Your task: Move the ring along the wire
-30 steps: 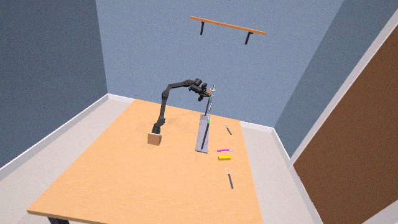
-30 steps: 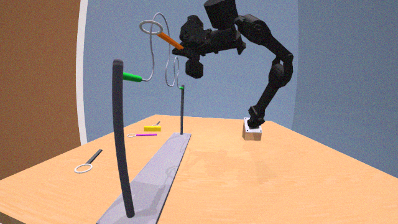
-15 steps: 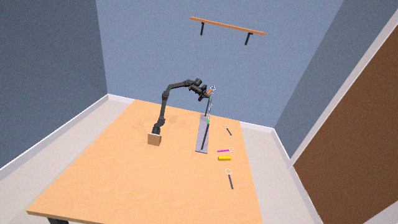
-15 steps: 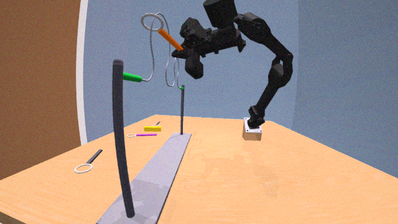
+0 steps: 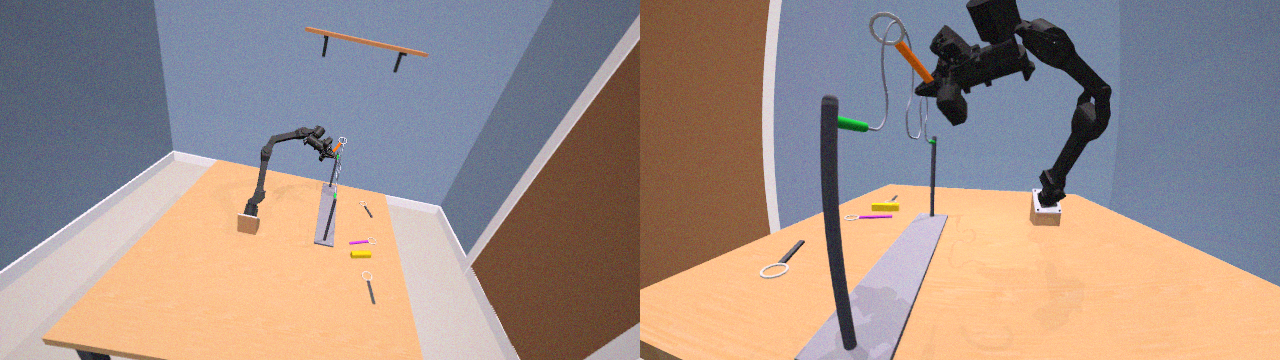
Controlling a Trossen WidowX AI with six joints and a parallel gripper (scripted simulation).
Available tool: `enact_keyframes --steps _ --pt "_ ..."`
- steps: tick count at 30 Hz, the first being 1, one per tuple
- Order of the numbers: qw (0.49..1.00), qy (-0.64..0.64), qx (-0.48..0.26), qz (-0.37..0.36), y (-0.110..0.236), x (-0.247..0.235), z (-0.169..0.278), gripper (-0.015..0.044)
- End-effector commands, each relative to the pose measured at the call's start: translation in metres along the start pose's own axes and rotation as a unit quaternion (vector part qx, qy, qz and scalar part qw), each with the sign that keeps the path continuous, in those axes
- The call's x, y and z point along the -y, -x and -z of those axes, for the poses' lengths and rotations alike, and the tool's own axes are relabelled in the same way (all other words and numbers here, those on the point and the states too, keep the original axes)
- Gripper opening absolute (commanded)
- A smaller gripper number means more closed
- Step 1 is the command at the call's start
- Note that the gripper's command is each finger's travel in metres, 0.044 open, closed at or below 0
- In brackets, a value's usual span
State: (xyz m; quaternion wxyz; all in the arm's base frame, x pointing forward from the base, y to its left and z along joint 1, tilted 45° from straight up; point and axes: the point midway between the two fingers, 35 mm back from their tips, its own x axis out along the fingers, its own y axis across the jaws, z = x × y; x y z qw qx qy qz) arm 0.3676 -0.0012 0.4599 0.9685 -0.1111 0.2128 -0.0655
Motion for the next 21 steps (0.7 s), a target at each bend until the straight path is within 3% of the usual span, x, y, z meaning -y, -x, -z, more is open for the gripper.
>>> enact_keyframes --steps 1,21 --pt "1.000 -0.026 0.001 -0.011 0.000 0.000 0.000 -0.0150" --pt "0.988 -0.138 0.010 -0.071 0.000 -0.011 -0.001 -0.0150"
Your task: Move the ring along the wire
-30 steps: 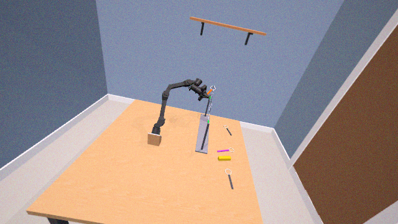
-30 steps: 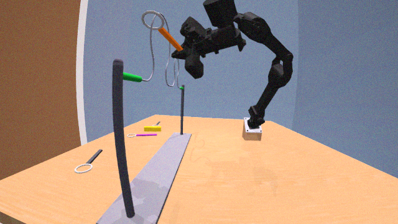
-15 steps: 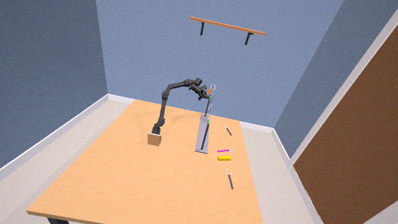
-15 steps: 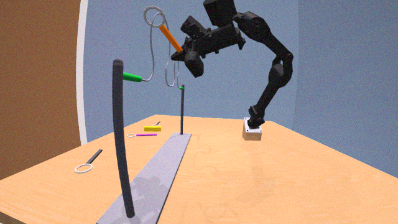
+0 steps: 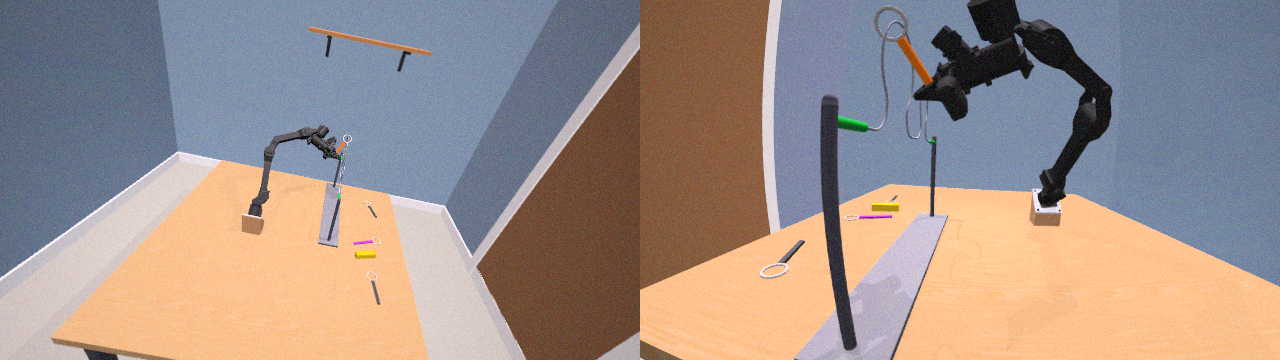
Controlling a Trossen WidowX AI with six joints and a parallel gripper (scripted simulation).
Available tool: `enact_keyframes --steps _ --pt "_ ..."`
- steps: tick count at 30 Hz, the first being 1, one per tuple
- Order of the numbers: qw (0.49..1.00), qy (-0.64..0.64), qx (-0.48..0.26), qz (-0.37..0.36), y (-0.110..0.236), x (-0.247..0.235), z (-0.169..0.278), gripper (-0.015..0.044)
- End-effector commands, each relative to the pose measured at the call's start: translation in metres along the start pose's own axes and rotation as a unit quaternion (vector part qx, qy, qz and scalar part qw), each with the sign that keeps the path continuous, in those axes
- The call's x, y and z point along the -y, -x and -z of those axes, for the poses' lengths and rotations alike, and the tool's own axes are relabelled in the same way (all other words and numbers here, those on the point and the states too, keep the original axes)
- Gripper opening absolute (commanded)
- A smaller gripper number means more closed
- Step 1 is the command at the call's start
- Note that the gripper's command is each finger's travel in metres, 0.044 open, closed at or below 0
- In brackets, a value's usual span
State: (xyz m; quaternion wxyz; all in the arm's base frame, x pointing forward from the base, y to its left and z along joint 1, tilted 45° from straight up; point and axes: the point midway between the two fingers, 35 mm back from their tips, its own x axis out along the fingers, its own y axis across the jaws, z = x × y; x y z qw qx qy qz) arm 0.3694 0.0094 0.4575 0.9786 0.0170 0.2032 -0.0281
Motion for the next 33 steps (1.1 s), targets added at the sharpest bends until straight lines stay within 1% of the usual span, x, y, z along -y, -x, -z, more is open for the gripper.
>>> enact_keyframes --steps 1,17,33 --pt "1.000 -0.026 0.004 -0.011 0.000 0.000 -0.001 -0.0150" --pt "0.991 -0.116 0.012 -0.060 0.000 -0.009 -0.002 -0.0150" --pt "0.973 -0.204 0.023 -0.107 0.000 -0.017 -0.004 -0.0150"
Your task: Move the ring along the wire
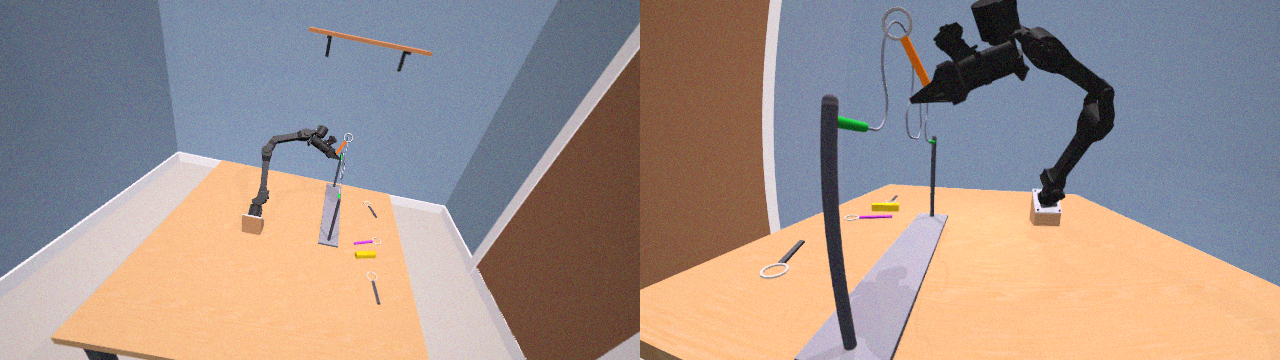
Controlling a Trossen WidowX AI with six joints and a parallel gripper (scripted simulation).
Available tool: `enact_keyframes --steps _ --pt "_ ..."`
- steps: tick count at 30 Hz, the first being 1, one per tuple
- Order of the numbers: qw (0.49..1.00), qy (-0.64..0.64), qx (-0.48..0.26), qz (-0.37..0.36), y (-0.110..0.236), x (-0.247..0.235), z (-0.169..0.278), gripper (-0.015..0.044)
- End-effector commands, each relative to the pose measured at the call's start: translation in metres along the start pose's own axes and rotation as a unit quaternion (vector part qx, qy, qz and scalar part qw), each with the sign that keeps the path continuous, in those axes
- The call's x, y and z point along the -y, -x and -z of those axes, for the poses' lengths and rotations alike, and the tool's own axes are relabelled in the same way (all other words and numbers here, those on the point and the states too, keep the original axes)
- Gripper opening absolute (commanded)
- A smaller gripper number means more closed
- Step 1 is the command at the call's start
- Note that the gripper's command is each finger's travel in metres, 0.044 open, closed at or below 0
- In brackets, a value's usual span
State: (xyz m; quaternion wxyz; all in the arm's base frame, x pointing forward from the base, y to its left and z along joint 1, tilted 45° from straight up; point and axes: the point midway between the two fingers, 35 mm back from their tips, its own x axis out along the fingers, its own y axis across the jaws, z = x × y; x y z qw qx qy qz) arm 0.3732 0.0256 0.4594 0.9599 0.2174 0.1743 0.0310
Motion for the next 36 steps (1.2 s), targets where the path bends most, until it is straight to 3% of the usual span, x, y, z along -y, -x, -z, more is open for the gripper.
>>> enact_keyframes --steps 1,36 --pt "1.000 -0.025 0.006 -0.012 0.002 -0.002 -0.002 -0.0150" --pt "0.969 -0.220 0.030 -0.108 0.001 -0.019 -0.006 -0.0150"
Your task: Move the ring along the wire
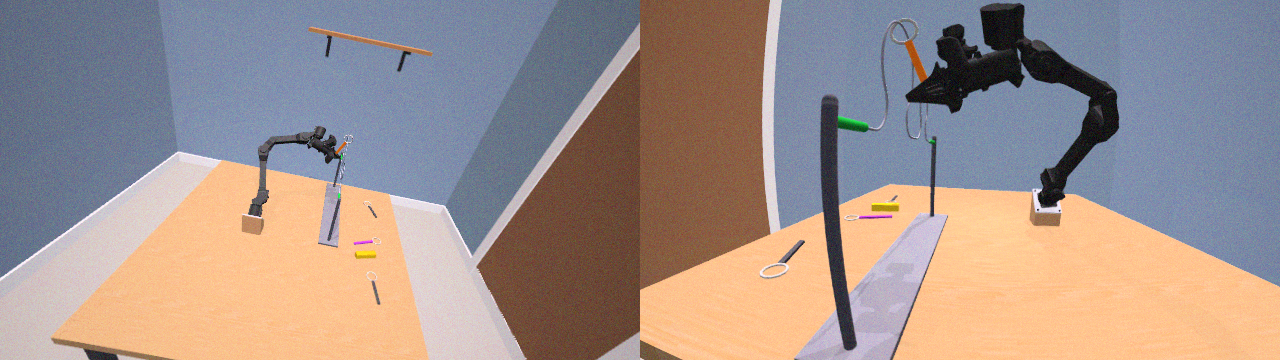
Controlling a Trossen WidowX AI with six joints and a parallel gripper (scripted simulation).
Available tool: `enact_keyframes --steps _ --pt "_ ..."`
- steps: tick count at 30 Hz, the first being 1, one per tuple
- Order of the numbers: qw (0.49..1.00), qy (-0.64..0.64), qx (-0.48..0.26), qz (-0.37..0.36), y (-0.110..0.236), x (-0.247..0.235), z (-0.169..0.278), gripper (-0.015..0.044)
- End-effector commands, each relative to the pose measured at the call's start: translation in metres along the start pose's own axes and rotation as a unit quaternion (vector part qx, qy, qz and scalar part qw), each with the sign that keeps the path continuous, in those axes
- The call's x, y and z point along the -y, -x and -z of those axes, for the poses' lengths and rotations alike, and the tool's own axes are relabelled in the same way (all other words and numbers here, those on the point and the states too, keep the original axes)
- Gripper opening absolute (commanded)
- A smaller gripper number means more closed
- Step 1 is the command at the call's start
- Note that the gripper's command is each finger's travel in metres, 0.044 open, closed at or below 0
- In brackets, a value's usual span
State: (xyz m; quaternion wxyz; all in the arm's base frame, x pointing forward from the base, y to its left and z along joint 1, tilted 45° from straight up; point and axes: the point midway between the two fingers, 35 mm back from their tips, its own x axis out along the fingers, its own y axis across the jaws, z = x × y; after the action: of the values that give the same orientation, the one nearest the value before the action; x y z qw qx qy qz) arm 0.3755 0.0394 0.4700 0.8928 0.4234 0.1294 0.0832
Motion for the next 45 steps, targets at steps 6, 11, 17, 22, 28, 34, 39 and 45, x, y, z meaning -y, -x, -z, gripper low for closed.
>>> enact_keyframes --steps 6,11,17,22,28,34,39,45 --pt "0.998 -0.052 0.008 -0.026 0.001 -0.006 -0.001 -0.0150" --pt "0.996 -0.080 0.012 -0.039 0.001 -0.008 -0.002 -0.0150" --pt "0.992 -0.114 0.016 -0.055 0.001 -0.011 -0.002 -0.0150" --pt "0.987 -0.142 0.020 -0.068 0.001 -0.014 -0.003 -0.0150" --pt "0.981 -0.175 0.025 -0.083 0.001 -0.017 -0.004 -0.0150" --pt "0.973 -0.208 0.029 -0.098 0.001 -0.020 -0.005 -0.0150" --pt "0.965 -0.236 0.033 -0.111 0.002 -0.022 -0.006 -0.0150" --pt "0.954 -0.268 0.037 -0.125 0.002 -0.025 -0.008 -0.0150"
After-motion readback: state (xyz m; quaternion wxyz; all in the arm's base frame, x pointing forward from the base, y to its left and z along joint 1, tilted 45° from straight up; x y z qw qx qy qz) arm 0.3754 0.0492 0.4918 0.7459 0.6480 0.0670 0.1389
